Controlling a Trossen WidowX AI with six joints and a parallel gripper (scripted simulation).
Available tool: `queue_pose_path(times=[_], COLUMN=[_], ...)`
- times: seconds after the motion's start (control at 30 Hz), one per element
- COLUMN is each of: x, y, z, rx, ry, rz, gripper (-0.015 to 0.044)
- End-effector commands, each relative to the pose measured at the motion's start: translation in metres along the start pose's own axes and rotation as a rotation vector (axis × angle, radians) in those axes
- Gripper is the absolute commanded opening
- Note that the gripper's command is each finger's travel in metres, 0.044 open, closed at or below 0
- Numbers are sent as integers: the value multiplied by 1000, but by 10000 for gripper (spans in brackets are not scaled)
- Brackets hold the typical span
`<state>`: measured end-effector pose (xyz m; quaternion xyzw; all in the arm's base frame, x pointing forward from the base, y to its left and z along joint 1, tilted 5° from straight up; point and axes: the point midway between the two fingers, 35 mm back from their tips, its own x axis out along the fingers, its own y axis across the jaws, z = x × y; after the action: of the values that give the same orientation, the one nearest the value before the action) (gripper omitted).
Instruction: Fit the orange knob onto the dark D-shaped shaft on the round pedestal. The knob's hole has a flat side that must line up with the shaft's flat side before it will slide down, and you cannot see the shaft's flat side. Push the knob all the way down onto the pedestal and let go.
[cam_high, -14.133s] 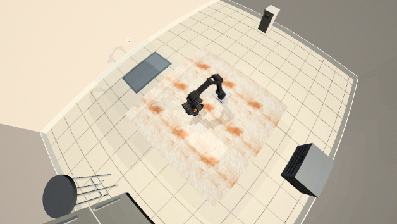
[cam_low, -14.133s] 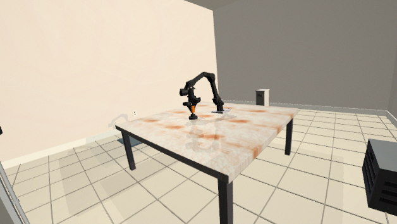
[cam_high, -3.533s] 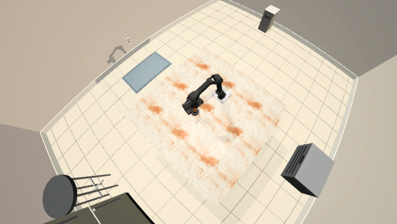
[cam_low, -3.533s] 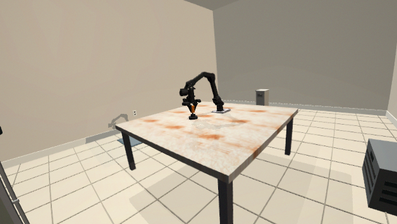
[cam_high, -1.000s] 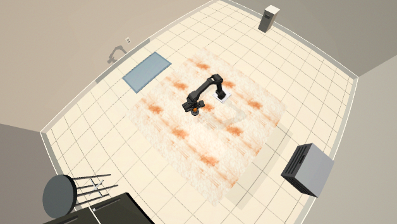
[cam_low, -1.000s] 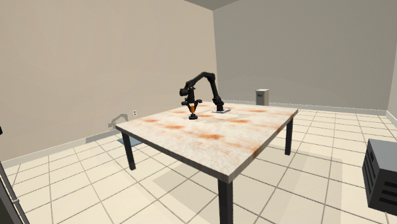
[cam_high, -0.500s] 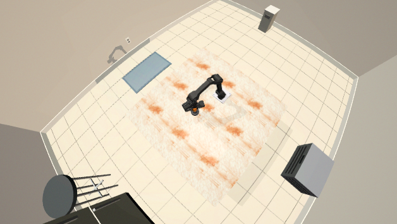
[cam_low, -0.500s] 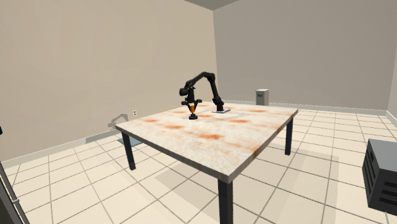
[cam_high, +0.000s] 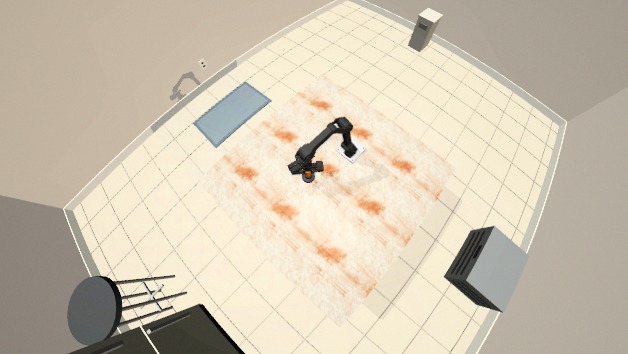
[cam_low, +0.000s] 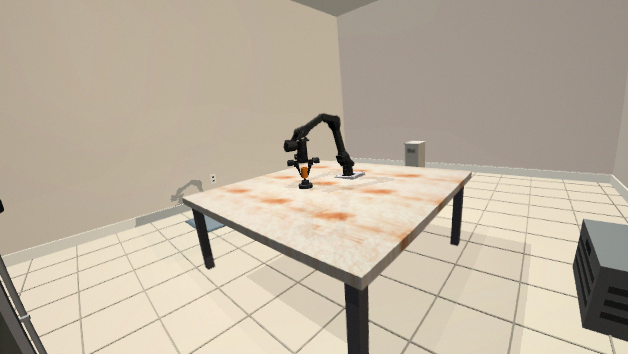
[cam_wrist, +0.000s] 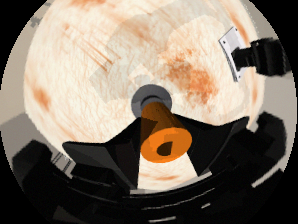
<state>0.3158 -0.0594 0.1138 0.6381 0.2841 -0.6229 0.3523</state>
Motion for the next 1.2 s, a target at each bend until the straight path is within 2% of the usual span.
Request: queue_pose_path(times=[0.0, 0.63, 0.87, 1.17], x=[1, -4, -3, 0], y=[0, 1, 1, 0], z=[0, -1, -1, 0], rx=[7, 7, 206, 216], ry=[0, 1, 1, 0], rz=[1, 1, 1, 0], gripper=[0, 0, 0, 0])
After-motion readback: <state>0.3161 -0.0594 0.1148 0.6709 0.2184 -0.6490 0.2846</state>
